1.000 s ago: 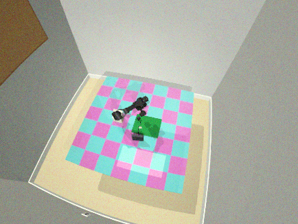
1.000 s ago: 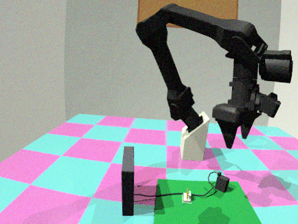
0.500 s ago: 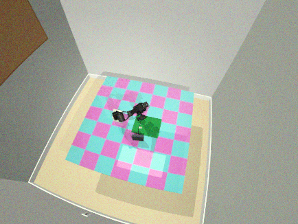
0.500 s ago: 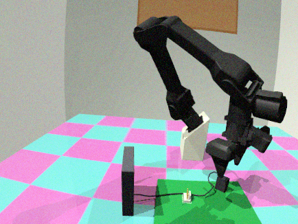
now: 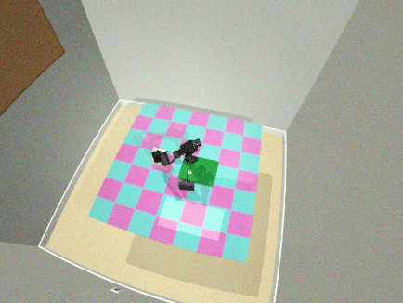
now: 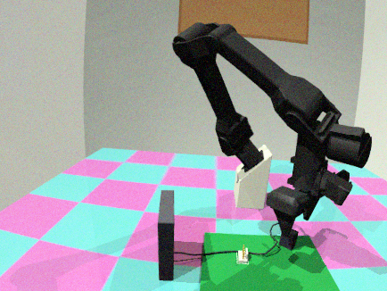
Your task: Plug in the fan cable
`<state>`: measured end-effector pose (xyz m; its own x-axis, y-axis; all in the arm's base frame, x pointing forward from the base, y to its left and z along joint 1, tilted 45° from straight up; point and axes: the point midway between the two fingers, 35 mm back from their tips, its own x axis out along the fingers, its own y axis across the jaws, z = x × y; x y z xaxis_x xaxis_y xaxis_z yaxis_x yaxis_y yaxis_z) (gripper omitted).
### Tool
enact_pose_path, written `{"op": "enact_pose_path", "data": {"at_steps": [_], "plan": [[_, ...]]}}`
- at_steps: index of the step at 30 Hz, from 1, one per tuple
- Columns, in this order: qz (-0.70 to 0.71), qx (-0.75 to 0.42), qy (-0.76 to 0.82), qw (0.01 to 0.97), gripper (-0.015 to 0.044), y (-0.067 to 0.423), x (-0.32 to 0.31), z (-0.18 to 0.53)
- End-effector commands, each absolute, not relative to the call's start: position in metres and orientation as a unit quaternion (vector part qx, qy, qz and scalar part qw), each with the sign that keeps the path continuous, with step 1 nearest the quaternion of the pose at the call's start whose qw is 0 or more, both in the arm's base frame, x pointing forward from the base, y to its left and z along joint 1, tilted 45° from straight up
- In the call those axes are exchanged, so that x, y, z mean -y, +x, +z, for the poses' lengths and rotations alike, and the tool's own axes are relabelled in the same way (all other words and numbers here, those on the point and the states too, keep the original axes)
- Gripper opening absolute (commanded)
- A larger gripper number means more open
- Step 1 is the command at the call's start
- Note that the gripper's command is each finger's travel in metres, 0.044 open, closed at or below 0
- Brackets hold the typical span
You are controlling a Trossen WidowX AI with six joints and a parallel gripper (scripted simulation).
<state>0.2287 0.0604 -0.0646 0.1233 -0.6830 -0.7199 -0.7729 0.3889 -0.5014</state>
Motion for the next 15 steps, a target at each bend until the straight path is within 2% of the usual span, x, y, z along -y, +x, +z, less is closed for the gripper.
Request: {"op": "enact_pose_path", "data": {"at_steps": [1,15], "plan": [[0.044,-0.664,-0.554,0.501,0.044,0.227,-0.052,-0.071],[0.043,-0.664,-0.554,0.501,0.044,0.229,-0.035,-0.087]]}}
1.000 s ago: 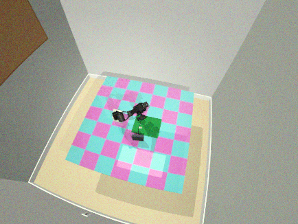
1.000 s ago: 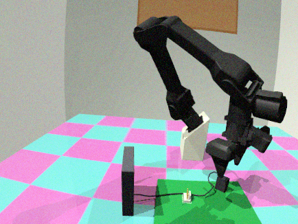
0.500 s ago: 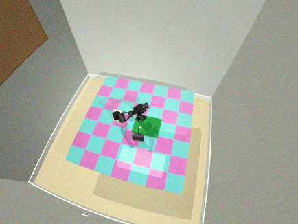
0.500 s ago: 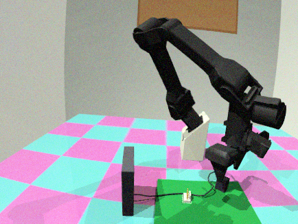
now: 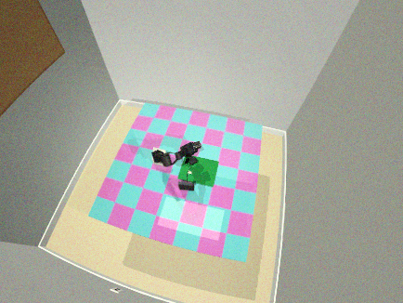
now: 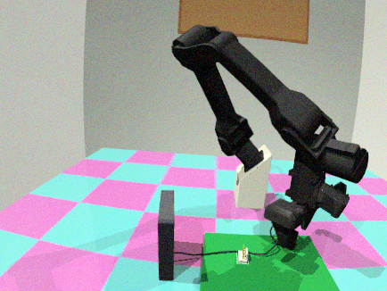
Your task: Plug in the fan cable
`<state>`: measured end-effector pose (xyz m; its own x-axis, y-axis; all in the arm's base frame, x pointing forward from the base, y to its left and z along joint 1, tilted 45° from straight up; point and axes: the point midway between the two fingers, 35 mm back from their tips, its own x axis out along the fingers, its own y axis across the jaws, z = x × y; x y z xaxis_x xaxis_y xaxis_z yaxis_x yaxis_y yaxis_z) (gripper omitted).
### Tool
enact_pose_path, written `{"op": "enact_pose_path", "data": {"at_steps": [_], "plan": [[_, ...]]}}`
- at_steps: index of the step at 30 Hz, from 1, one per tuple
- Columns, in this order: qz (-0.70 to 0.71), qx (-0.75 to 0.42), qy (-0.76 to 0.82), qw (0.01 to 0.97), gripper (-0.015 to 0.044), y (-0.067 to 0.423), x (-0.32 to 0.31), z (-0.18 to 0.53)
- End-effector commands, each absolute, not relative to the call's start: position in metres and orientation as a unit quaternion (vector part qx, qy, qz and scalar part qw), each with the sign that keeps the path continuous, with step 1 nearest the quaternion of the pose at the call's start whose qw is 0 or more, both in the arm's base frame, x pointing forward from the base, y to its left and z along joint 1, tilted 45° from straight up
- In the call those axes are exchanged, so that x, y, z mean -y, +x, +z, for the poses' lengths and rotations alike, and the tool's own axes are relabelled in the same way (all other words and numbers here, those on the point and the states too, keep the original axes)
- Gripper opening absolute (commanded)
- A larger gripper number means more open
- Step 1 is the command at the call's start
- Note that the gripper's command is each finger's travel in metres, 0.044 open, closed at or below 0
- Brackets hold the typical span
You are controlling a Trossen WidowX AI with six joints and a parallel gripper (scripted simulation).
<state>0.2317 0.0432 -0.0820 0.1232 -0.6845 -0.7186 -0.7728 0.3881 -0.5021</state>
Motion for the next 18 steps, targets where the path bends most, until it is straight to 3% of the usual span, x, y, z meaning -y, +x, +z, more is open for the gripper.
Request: {"op": "enact_pose_path", "data": {"at_steps": [1,15,18], "plan": [[0.043,-0.664,-0.554,0.501,0.044,0.2288,-0.0341,-0.0883],[0.043,-0.664,-0.554,0.5,0.044,0.229,-0.0288,-0.093],[0.042,-0.663,-0.552,0.504,0.0361,0.2309,-0.031,-0.0924]]}}
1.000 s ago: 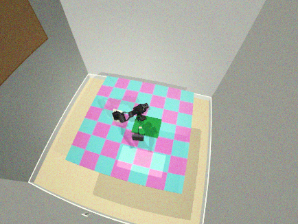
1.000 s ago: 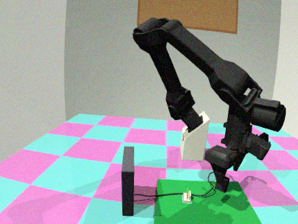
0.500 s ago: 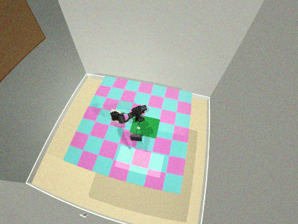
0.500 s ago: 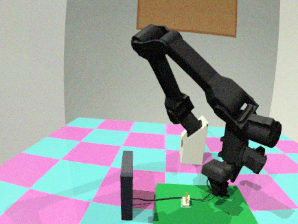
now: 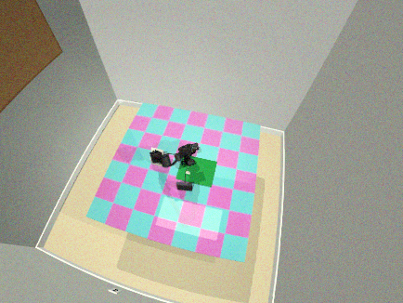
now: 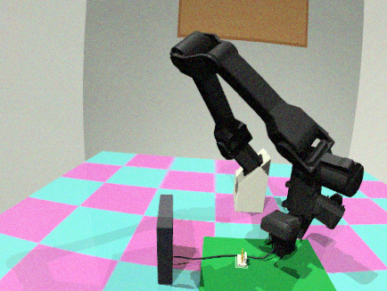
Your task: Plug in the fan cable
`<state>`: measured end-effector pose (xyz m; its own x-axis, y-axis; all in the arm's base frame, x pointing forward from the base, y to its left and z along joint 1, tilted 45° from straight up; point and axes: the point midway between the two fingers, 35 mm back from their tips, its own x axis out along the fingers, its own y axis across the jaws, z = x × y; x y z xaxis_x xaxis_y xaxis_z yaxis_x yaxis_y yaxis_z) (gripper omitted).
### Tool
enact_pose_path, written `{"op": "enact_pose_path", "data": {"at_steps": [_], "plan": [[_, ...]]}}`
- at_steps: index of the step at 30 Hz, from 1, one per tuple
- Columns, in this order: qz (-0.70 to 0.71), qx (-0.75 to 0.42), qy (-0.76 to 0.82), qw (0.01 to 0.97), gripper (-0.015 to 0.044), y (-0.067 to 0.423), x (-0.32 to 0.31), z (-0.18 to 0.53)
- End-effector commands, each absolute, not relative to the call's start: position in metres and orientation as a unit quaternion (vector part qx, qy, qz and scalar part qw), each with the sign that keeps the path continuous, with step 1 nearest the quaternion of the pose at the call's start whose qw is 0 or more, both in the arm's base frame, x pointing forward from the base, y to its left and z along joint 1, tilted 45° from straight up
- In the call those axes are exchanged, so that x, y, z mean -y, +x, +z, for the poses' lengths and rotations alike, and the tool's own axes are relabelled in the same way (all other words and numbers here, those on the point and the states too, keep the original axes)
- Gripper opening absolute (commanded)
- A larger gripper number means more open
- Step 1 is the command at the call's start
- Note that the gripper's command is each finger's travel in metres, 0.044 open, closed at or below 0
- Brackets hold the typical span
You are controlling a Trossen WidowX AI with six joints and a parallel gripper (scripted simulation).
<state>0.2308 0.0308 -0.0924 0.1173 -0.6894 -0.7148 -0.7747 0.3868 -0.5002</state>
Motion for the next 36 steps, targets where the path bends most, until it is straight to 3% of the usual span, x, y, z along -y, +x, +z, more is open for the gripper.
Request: {"op": "enact_pose_path", "data": {"at_steps": [1,14,23,36], "plan": [[0.042,-0.663,-0.552,0.504,0.0335,0.231,-0.031,-0.092],[0.042,-0.663,-0.552,0.504,0.0,0.231,-0.031,-0.092],[0.044,-0.664,-0.554,0.501,0.0,0.225,-0.066,-0.057],[-0.026,-0.665,-0.494,0.56,0.0,0.242,-0.051,-0.039]]}}
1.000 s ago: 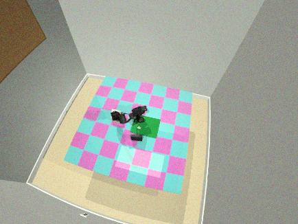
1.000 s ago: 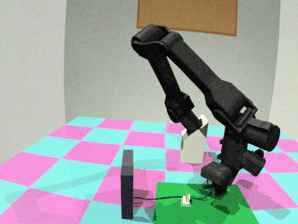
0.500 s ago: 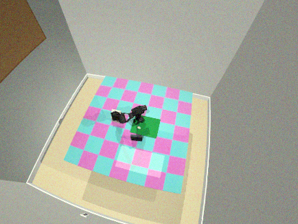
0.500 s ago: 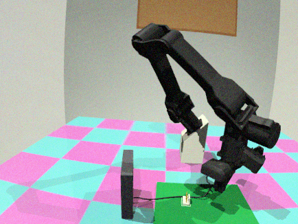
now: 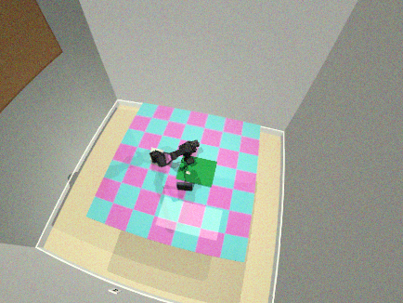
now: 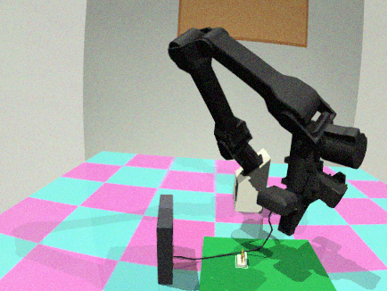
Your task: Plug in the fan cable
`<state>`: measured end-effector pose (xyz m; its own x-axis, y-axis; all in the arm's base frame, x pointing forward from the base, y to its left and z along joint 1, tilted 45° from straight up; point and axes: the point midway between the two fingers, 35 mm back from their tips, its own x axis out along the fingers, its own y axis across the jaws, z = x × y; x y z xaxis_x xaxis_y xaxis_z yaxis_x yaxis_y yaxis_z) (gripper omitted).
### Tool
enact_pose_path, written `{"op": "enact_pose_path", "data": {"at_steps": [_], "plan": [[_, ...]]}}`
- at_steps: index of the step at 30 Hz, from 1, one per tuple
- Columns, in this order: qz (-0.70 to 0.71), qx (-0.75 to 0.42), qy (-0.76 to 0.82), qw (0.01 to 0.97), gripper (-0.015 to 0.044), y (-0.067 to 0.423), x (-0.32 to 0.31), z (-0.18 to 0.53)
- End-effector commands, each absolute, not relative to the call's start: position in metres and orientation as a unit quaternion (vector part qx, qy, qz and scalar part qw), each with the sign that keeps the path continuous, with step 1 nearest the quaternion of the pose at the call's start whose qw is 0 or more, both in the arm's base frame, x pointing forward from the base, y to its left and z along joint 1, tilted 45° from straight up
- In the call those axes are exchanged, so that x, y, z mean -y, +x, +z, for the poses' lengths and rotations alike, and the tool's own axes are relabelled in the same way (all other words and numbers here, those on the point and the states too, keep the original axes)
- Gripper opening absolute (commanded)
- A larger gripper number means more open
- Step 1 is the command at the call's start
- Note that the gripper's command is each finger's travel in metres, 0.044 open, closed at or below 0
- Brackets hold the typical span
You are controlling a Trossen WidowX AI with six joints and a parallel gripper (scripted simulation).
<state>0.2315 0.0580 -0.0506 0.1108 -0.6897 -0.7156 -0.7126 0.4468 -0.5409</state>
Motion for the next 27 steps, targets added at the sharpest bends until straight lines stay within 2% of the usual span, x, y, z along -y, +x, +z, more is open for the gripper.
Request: {"op": "enact_pose_path", "data": {"at_steps": [1,18,27], "plan": [[-0.037,-0.664,-0.485,0.568,0.0,0.244,-0.049,-0.036],[-0.227,-0.625,-0.308,0.68,0.0,0.273,0.003,0.016],[-0.234,-0.622,-0.301,0.683,0.0,0.274,0.006,0.017]]}}
